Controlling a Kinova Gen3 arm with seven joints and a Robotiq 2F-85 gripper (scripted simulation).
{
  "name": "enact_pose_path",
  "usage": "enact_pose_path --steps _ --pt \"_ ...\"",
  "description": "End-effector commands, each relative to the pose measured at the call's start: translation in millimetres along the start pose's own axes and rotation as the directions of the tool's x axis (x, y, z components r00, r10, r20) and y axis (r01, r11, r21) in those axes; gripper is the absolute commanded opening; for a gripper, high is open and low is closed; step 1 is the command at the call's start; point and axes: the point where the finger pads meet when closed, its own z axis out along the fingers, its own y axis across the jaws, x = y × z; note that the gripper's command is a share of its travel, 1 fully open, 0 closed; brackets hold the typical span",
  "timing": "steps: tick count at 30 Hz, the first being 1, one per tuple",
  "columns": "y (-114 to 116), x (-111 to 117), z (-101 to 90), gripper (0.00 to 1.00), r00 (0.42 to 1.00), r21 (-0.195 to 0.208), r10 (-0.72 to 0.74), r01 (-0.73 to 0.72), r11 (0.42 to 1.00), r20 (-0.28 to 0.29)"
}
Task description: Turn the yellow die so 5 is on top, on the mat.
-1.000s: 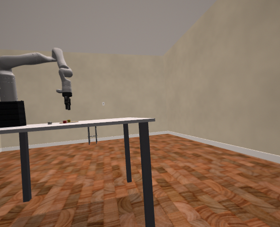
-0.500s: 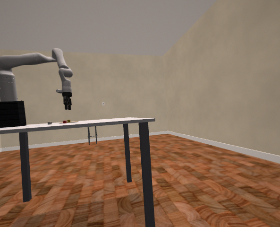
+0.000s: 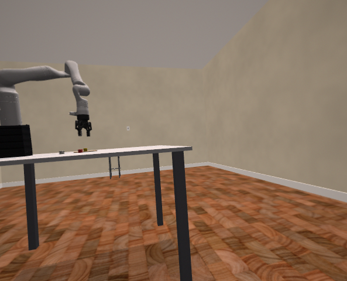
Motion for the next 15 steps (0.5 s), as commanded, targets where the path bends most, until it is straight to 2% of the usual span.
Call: enact_pose_path --steps 1,4,8,15 --pt "-0.7 0.4 1.1 1.0 0.998 0.005 0.066 -0.066 0.998 -0.002" --pt "-0.7 0.5 1.4 1.0 0.995 0.006 0.101 -0.101 0.995 -0.002" --pt "-0.9 0.7 2.7 1.0 0.97 0.006 0.244 -0.244 0.97 -0.001" --pt "-1.2 0.9 4.9 1.0 0.873 0.006 0.487 -0.487 0.873 0.001"
